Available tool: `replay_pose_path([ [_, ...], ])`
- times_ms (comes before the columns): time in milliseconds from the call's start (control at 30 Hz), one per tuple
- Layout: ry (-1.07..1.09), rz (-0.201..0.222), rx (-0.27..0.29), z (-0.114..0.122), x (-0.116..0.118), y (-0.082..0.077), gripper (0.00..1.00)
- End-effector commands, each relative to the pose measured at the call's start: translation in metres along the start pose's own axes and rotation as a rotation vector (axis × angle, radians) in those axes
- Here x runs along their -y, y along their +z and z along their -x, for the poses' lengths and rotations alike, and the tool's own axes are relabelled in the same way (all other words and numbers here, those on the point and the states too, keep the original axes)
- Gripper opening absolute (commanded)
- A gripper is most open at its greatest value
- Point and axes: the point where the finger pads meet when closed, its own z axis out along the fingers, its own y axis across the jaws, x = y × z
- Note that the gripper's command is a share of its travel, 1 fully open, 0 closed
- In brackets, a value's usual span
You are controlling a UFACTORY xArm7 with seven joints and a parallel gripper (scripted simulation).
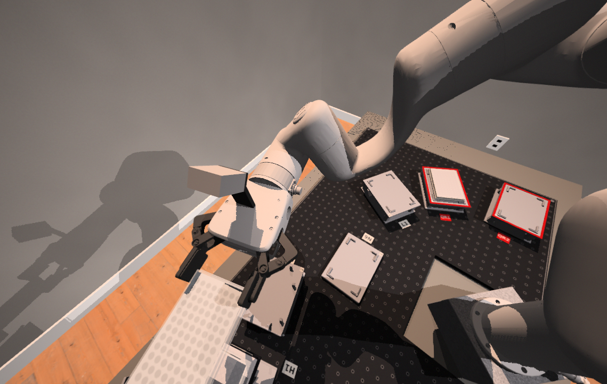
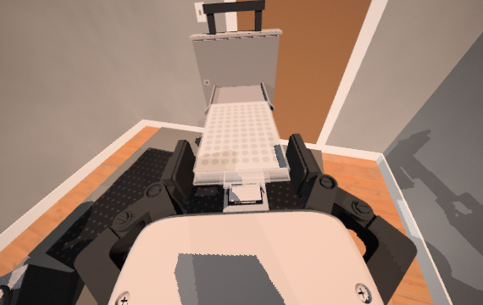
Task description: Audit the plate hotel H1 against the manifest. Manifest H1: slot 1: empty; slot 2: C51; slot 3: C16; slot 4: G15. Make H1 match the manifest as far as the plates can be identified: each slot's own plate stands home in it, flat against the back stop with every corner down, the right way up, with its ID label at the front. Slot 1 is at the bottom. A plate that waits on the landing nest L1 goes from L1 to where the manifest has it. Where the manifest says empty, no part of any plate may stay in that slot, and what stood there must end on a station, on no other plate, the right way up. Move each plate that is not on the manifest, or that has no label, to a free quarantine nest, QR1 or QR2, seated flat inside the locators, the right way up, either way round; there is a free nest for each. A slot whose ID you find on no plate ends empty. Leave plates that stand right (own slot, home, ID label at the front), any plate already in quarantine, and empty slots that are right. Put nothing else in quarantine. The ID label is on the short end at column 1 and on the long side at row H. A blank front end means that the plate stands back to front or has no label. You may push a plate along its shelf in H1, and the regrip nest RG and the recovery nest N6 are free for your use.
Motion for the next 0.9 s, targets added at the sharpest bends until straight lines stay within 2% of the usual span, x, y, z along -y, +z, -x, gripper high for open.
replay_pose_path([
  [0, -0.004, -0.001, 0.000, -0.002, 0.000, -0.003, 0.00],
  [867, -0.004, -0.001, 0.001, -0.002, 0.000, -0.043, 0.00],
])
